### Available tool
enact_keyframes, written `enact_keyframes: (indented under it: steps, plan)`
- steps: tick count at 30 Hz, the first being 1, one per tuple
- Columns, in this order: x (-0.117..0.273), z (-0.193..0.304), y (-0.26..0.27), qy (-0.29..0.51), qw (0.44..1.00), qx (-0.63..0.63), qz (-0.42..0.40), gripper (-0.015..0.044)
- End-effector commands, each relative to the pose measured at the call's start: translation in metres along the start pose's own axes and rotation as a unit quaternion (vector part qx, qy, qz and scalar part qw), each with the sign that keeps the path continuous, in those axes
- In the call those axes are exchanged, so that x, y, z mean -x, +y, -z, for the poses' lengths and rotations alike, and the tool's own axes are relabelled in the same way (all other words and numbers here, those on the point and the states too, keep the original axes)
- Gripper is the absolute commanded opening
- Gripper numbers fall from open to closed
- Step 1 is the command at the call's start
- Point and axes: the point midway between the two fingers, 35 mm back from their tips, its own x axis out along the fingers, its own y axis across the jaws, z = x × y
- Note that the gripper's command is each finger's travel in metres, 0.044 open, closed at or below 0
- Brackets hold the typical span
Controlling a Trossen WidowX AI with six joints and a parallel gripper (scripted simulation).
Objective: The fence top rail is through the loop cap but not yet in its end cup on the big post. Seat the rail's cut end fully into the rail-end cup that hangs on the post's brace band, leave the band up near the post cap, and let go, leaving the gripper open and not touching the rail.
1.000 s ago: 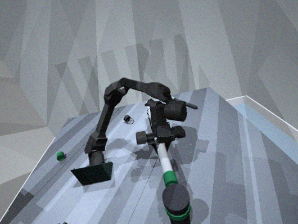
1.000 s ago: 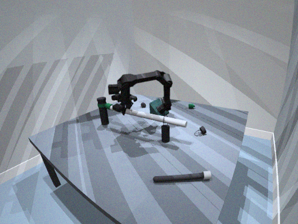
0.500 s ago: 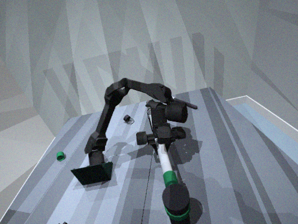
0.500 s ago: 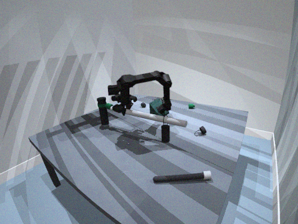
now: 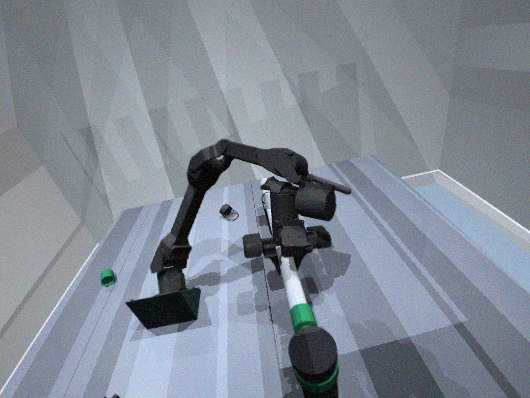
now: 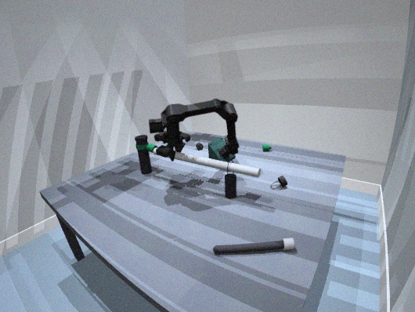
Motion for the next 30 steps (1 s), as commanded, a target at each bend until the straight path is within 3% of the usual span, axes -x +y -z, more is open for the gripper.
enact_keyframes:
  steps: [1,30]
  plan:
    - [0.0121,-0.0155,0.0016,-0.019,1.0,-0.003,-0.016,0.0]
    - [0.0138,-0.016,-0.0028,-0.019,1.0,-0.003,-0.016,0.0]
